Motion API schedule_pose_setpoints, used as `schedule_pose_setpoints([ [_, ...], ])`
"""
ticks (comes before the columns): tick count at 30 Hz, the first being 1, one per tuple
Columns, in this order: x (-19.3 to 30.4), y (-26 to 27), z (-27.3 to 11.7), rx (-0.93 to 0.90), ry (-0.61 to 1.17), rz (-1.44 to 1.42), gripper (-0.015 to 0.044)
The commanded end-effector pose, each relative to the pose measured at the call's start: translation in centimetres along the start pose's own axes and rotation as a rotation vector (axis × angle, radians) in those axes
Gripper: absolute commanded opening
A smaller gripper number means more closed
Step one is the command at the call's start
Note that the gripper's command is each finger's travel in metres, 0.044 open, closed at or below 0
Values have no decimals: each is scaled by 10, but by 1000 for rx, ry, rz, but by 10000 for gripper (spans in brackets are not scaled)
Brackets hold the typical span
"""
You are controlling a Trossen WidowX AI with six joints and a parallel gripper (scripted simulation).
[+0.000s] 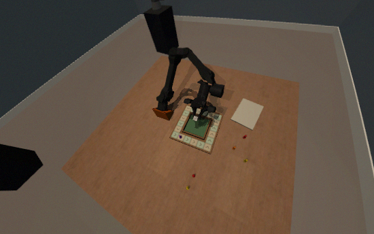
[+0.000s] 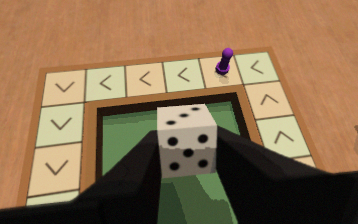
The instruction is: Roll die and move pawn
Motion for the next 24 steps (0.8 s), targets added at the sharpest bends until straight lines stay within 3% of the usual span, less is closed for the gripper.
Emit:
schedule_pose_setpoints([
  [1, 0, 0, 0, 0, 0, 0, 131],
  [13, -29, 6, -25, 9, 8, 1, 440],
  [15, -29, 4, -12, 82, 131, -24, 440],
  [21, -30, 5, 22, 186, 753, -10, 440],
  [24, -32, 7, 24, 173, 823, 5, 440],
])
Point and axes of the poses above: the point midway between the two fingers, 35 mm back from their tips, its own z axis out along the fingers, its own y axis across the jaws, x = y × z, the point moved 2 cm from there along -z, back along the fingers, and after that the axes turned 12 degrees about z, right-handed, at the moved point
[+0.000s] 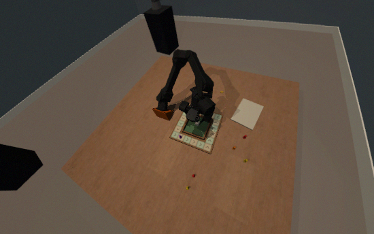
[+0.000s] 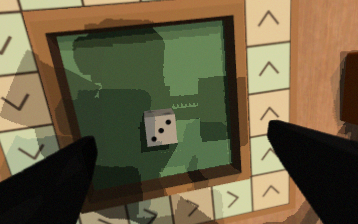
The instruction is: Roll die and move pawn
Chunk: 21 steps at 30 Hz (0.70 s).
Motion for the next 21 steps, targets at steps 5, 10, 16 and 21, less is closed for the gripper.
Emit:
schedule_pose_setpoints([
  [5, -7, 1, 2, -7, 85, -1, 414],
  [10, -35, -1, 10, -28, 96, -344, 282],
  [16, -73, -10, 23, -68, 107, -825, 200],
  [21, -101, -20, 36, -112, 110, -1228, 200],
])
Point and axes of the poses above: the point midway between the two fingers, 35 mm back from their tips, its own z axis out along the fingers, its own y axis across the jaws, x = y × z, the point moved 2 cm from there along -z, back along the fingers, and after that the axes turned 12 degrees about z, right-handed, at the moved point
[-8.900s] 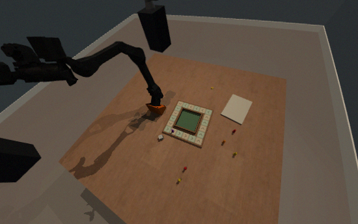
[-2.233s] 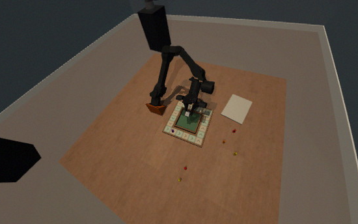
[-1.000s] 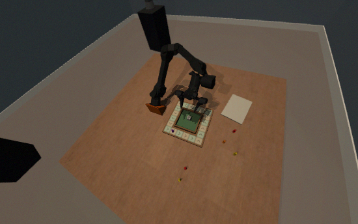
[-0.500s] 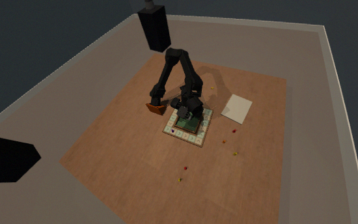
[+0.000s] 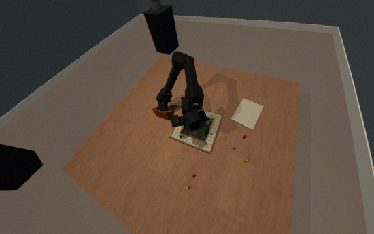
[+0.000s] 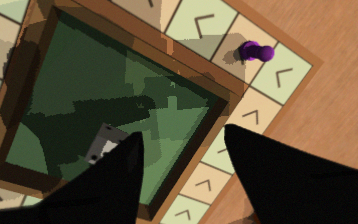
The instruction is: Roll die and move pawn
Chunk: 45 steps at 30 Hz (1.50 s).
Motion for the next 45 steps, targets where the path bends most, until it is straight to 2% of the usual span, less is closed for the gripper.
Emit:
schedule_pose_setpoints([
  [1, -34, -47, 15, -35, 10, -691, 200],
  [10, -45, -68, 25, -65, 5, -1053, 200],
  [29, -45, -68, 25, -65, 5, -1052, 200],
  [45, -45, -66, 54, -65, 5, -1053, 200],
])
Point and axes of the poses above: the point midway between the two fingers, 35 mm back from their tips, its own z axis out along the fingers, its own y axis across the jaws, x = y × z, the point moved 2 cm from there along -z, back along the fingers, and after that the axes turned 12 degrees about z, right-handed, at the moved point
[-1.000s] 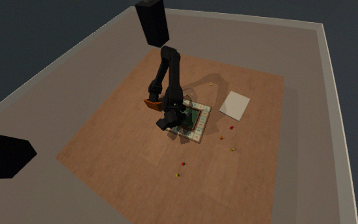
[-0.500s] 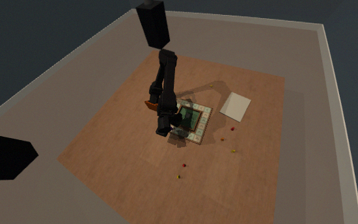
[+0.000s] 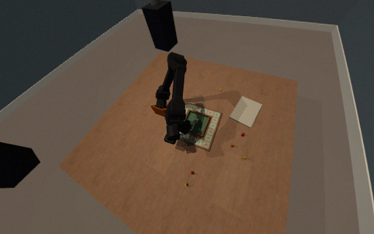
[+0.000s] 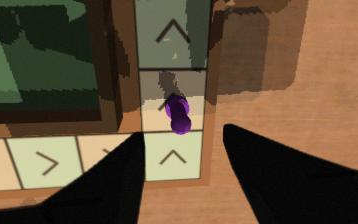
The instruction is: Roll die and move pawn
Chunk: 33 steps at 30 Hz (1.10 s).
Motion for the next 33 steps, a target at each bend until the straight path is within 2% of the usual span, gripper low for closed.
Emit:
schedule_pose_setpoints([
  [1, 0, 0, 7, -3, -2, 5, 200],
  [19, 0, 1, 33, -5, -2, 4, 200],
  [25, 0, 1, 33, -5, -2, 4, 43],
  [33, 0, 1, 33, -5, -2, 4, 0],
])
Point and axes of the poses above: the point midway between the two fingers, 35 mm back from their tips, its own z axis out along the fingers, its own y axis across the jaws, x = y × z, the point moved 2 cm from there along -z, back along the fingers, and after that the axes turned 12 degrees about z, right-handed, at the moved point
